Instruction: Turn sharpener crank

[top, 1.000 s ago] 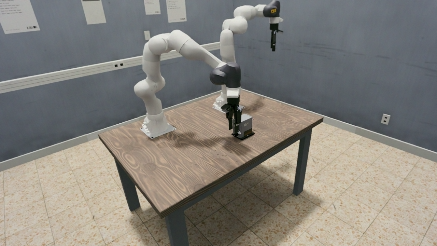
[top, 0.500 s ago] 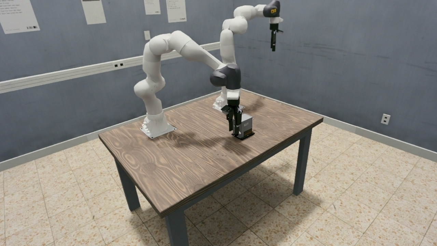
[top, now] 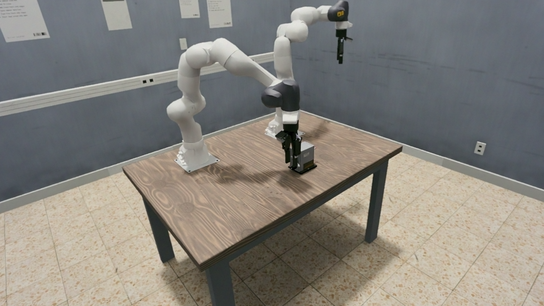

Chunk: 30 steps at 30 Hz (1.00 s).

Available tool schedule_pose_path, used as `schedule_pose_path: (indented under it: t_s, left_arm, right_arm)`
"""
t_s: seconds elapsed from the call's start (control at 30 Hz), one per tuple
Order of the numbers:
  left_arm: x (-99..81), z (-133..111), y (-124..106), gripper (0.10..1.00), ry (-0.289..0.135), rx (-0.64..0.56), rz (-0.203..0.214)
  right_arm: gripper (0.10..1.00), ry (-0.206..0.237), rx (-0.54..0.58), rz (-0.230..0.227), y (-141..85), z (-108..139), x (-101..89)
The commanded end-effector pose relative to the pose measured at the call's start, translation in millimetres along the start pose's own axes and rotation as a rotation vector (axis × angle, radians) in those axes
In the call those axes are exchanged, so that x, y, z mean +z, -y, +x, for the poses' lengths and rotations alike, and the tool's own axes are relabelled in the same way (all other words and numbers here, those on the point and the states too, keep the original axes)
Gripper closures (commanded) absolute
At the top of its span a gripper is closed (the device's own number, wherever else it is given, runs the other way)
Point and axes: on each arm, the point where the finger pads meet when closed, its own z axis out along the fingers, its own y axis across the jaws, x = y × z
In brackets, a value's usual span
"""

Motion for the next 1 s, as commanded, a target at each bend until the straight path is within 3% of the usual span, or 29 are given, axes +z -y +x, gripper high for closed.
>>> schedule_pose_path:
  t_s: [0.0,0.97]
  left_arm:
    - [-0.2,0.5,1.2,0.098,-0.003,-0.007,0.002]
    - [-0.2,0.5,1.2,0.098,-0.003,-0.007,0.002]
  right_arm:
    - [0.711,-0.001,-0.003,0.0,-0.1,0.1,1.4]
    - [0.711,-0.001,-0.003,0.0,-0.1,0.1,11.6]
